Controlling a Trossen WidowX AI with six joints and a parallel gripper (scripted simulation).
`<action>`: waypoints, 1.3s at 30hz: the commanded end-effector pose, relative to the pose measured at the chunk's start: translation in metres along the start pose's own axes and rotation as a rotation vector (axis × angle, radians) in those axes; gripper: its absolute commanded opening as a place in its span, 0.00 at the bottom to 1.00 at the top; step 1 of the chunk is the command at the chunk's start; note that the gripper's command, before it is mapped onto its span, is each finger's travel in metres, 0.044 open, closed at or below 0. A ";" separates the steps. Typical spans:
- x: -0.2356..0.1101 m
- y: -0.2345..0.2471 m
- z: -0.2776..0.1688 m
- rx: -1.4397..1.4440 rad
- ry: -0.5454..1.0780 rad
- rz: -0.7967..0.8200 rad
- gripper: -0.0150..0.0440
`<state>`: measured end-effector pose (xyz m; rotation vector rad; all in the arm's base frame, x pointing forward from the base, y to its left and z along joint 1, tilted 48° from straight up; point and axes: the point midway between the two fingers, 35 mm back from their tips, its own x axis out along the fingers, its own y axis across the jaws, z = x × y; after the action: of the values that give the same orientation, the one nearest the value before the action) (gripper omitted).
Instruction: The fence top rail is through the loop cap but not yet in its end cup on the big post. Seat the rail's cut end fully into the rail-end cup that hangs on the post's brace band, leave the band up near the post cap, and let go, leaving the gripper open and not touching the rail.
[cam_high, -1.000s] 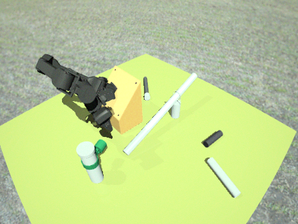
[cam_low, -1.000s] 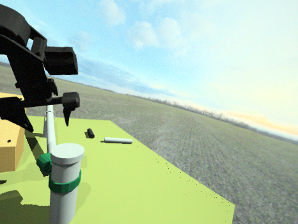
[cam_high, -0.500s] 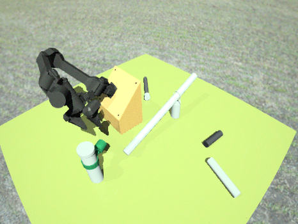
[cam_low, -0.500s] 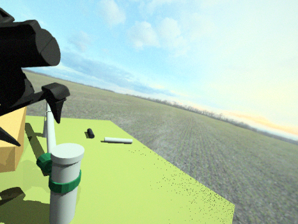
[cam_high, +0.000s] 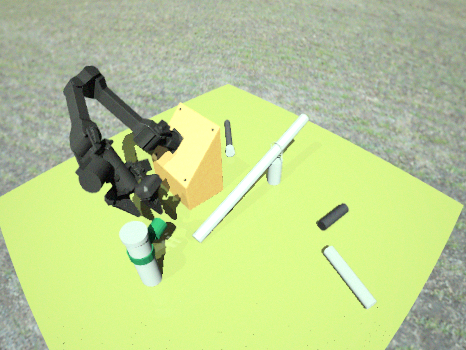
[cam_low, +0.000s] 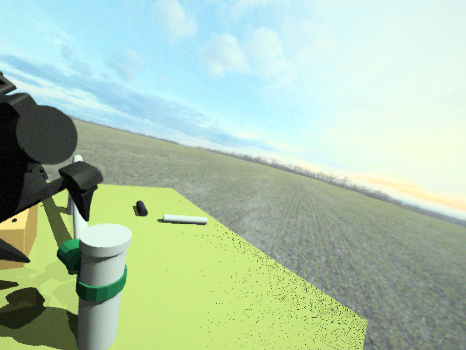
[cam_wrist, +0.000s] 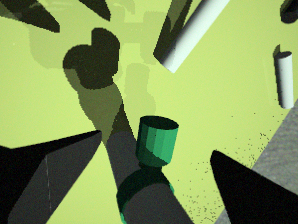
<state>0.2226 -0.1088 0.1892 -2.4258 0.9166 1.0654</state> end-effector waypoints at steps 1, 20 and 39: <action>0.003 0.000 -0.001 -0.006 0.003 -0.007 1.00; 0.033 -0.001 -0.003 -0.006 0.004 -0.006 1.00; 0.065 0.000 -0.001 -0.006 0.005 -0.006 1.00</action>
<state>0.2559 -0.1352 0.1477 -2.4379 0.9121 1.0489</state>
